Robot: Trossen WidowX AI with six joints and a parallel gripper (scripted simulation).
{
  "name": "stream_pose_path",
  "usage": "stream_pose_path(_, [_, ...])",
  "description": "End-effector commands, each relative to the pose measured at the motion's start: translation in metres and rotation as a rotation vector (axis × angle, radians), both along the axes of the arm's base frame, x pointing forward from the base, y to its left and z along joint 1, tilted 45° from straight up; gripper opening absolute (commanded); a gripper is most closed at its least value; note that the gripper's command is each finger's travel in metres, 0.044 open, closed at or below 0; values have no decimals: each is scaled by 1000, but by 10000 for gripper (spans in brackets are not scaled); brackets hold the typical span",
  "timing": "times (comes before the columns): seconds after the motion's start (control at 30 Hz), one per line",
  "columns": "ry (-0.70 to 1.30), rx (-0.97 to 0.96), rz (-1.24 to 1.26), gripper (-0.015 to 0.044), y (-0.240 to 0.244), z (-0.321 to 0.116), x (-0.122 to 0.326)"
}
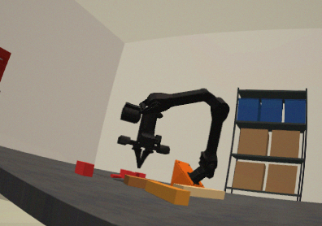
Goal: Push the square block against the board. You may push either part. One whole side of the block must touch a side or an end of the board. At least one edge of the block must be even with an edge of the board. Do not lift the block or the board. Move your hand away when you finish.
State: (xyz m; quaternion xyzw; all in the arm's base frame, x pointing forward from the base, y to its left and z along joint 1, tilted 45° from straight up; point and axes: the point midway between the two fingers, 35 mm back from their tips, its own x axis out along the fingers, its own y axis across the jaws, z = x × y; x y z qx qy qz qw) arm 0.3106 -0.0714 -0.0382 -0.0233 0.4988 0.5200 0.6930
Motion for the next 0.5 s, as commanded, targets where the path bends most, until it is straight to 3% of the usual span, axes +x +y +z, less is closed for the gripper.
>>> stream_pose_path(0.0, [-1,1,12,0,20,-18,-3])
stream_pose_path(0.1, [-1,3,12,0,39,-37,-5])
stream_pose_path(0.47, [-1,3,12,0,44,-33,1])
